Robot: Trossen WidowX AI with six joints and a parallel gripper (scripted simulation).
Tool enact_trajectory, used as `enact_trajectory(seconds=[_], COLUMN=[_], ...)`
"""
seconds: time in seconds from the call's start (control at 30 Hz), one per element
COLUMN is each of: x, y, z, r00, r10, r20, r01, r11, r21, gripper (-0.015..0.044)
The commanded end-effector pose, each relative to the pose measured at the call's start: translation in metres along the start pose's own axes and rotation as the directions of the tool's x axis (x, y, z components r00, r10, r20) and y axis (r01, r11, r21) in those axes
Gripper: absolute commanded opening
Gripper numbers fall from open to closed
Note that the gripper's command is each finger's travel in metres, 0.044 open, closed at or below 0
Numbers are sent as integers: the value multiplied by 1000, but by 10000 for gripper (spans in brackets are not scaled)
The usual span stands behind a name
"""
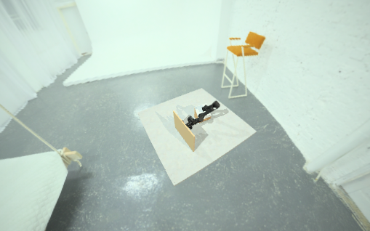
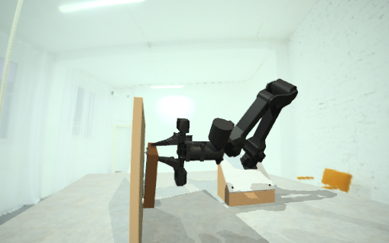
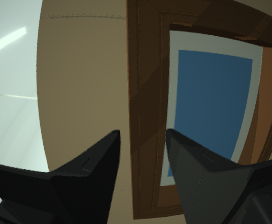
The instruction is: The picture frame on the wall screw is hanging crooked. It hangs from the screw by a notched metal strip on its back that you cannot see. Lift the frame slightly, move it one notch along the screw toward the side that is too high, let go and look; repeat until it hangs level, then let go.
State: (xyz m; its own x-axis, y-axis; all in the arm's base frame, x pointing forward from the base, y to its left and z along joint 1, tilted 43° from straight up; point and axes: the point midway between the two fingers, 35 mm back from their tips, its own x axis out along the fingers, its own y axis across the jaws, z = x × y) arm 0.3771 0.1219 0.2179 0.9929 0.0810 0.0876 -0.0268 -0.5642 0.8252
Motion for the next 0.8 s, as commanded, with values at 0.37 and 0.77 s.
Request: enact_trajectory(seconds=[0.37,0.77], x=[0,0], y=[0,2], z=[-1,0], r00=[1000,1000], r10=[-2,-2], r20=[-4,-4], r01=[2,2], r11=[1000,1000], r21=[7,6], gripper=[0,0])
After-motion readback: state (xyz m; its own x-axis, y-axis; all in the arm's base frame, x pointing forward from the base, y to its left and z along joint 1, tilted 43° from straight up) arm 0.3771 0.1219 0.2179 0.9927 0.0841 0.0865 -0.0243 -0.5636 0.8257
